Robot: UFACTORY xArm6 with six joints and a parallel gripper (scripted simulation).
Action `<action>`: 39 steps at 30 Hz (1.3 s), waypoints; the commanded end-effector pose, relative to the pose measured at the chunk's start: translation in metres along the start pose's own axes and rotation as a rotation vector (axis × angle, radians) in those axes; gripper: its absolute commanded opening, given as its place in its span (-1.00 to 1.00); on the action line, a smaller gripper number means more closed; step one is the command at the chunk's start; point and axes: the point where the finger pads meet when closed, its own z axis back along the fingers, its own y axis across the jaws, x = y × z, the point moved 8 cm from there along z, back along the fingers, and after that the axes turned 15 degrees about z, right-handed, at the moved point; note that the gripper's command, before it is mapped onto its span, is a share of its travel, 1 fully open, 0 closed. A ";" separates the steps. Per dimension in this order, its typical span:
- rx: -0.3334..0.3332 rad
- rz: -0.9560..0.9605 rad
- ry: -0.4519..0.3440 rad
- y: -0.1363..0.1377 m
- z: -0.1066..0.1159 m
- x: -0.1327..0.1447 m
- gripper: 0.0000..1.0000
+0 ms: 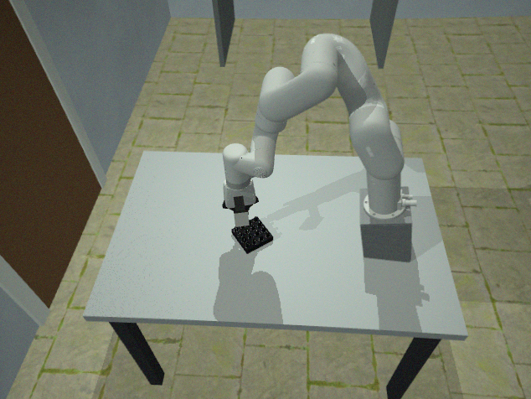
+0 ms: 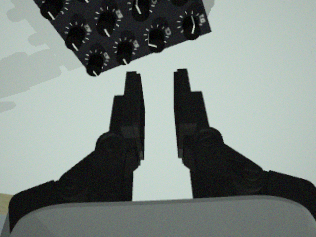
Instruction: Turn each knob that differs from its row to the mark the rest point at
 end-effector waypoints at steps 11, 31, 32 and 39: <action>0.003 0.000 -0.001 0.001 -0.006 0.001 -0.61; 0.003 0.000 -0.001 0.001 -0.029 0.001 -0.61; 0.003 0.000 -0.001 0.001 -0.030 0.001 -0.61; 0.003 0.000 -0.001 0.001 -0.035 0.001 -0.61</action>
